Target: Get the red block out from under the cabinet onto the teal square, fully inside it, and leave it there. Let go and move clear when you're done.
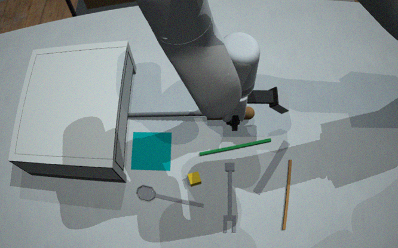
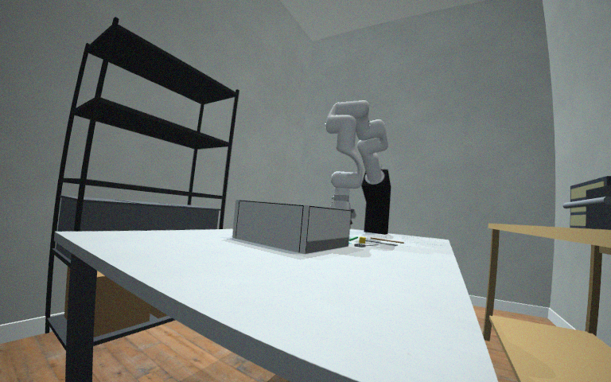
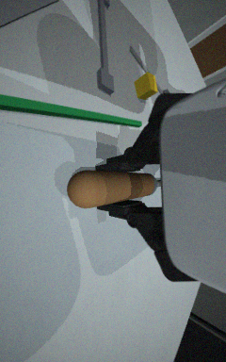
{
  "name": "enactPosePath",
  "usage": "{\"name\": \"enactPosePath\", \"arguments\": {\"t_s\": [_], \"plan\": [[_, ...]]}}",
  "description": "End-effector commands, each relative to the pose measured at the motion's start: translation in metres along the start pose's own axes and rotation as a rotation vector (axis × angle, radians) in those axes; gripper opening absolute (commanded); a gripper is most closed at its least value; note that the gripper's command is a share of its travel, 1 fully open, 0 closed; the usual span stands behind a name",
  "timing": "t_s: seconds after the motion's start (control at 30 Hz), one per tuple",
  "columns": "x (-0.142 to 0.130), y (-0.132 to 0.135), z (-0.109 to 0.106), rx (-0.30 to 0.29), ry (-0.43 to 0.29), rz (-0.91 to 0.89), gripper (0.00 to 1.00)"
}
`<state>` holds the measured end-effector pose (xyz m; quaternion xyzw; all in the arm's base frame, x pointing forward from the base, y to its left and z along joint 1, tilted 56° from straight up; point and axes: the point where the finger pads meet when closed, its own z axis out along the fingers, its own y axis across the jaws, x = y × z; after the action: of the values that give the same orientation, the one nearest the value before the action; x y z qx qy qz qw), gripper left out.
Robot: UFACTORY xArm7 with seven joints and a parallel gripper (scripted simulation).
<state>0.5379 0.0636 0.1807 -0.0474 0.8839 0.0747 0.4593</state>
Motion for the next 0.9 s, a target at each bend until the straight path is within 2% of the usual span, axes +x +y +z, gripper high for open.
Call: {"name": "enactPosePath", "arguments": {"t_s": [0.0, 0.5, 0.87], "plan": [[0.017, 0.0, 0.0, 0.008, -0.009, -0.001, 0.0], [0.067, 0.0, 0.0, 0.008, -0.009, -0.001, 0.0], [0.083, 0.0, 0.0, 0.008, -0.009, -0.002, 0.0]]}}
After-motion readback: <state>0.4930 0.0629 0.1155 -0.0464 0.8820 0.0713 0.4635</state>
